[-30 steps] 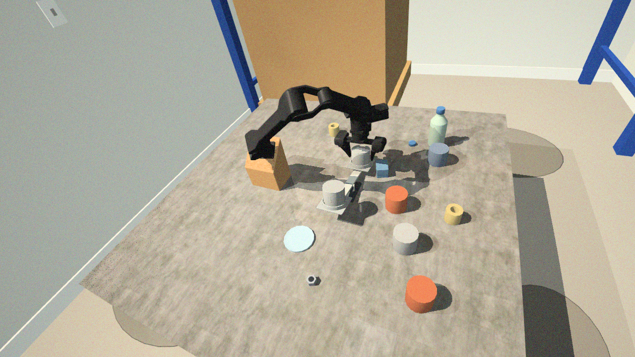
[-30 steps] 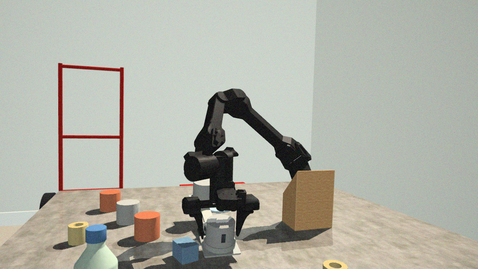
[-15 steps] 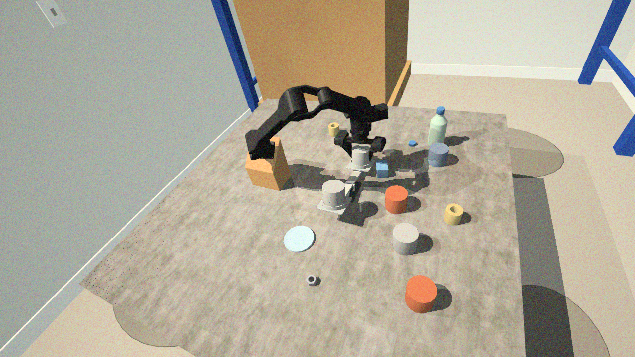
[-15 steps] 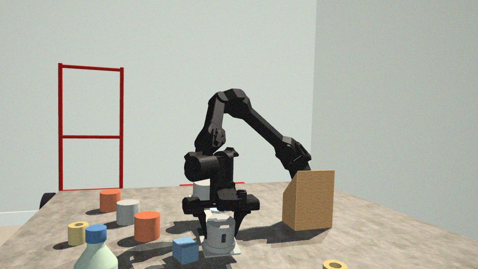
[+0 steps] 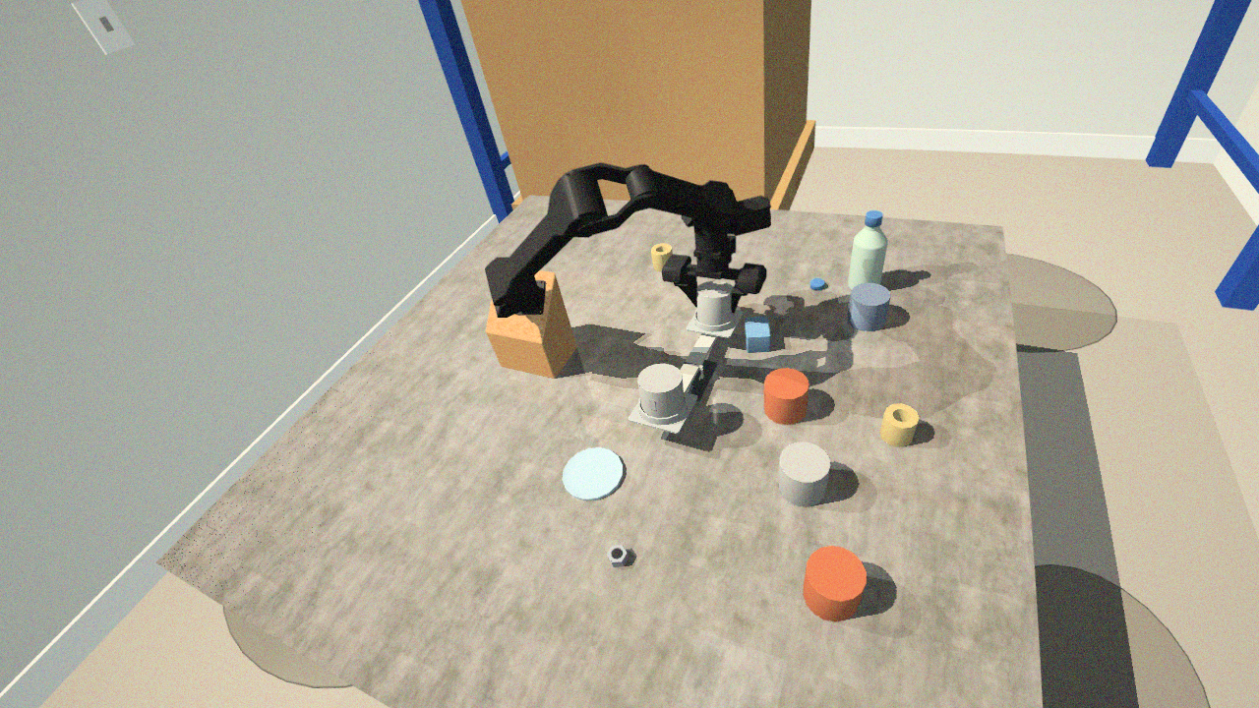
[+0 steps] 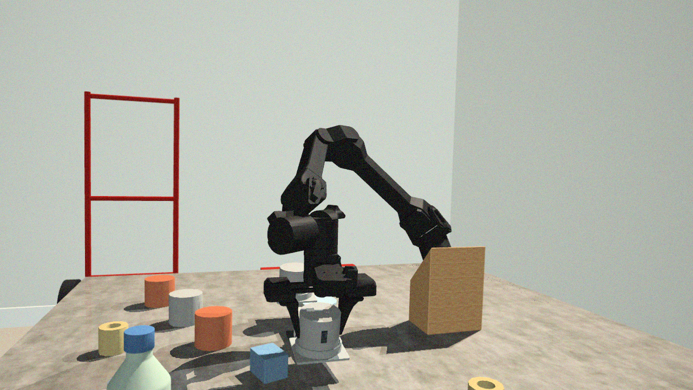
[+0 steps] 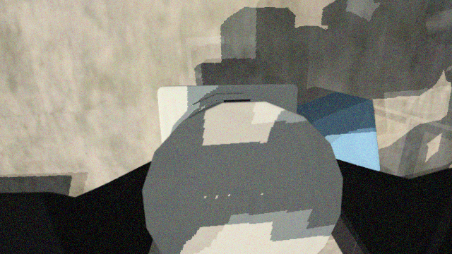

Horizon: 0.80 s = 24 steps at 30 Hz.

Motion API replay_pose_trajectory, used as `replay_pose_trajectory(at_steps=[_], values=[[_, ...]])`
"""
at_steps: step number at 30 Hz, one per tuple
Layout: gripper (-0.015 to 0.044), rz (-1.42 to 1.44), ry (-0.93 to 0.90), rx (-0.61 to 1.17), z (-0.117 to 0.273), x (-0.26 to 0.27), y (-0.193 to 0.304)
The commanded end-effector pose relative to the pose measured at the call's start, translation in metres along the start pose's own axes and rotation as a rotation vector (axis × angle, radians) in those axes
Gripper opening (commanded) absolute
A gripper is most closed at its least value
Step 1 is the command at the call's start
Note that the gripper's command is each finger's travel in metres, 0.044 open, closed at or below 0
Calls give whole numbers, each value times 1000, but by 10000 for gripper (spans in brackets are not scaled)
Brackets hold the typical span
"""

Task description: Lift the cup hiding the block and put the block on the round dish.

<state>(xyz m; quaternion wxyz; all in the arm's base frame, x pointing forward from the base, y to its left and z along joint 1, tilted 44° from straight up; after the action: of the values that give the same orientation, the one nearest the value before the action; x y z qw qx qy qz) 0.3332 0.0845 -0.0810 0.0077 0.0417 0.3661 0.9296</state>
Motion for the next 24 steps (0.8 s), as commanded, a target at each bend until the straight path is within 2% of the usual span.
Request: replay_pose_trajectory(at_steps=[1,24], values=[[0,-8,6,-6,7,-2,-1],[0,-7,6,-9,35,-5,-2]])
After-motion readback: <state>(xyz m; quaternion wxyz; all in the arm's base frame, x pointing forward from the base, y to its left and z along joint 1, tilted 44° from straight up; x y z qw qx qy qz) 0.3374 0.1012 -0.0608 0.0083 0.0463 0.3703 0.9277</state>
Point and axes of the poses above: the point midway between the two fingers, 35 mm back from their tips, its own z axis back along the fingers, its own x axis across the jaws, y = z × x, the point moved 8 cm from there along z, back along the fingers, and after that the axes turned 8 degrees about z, right-handed, at the moved point
